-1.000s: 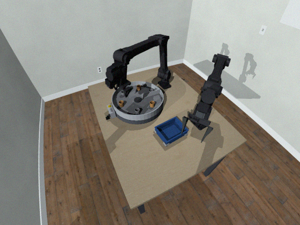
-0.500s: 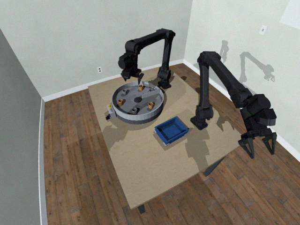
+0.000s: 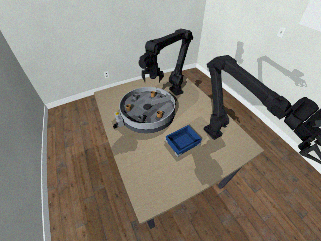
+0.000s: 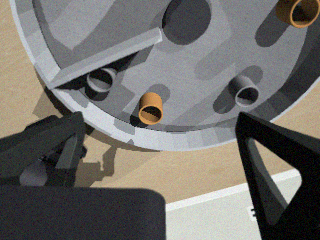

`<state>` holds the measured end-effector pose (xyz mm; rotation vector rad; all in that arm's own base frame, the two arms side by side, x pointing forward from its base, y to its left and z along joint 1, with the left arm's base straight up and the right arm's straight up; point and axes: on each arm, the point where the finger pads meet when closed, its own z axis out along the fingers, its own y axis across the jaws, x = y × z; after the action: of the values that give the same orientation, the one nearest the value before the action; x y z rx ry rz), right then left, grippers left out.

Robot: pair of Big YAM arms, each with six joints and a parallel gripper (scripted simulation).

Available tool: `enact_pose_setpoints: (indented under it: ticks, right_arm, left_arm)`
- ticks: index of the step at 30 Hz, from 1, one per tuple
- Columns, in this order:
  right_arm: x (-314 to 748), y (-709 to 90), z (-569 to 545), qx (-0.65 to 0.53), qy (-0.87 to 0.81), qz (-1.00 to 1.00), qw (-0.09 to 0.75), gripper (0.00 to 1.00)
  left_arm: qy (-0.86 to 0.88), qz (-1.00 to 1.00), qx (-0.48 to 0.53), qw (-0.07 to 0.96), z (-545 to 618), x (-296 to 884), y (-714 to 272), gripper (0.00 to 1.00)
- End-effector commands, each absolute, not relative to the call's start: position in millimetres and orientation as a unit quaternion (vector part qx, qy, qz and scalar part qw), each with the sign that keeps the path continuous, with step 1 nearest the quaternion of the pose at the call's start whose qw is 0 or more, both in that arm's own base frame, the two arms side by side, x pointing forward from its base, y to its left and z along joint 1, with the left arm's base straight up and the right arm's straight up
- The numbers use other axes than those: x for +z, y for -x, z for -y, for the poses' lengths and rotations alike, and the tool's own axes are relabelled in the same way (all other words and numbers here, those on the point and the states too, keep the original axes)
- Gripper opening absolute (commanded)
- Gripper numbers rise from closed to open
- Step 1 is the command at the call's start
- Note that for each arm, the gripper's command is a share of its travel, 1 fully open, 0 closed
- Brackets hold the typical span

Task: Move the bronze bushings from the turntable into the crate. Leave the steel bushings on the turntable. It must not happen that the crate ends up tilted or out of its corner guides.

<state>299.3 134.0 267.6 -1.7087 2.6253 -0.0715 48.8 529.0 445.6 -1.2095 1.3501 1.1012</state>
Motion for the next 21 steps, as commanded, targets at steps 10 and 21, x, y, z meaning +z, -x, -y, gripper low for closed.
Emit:
enact_pose_setpoints:
  ticks: [10,21]
  right_arm:
    - [247.1,-225.7,-98.4,-0.003,0.681,-0.732,0.006,1.0]
    - [241.0,-215.9,-95.8,-0.001,0.696,-0.718,0.007,1.0]
  left_arm:
    - [0.484,-0.516,0.484,0.516,-543.8,500.5,-34.9,1.0]
    - [0.484,-0.516,0.484,0.516,-543.8,500.5,-34.9,1.0]
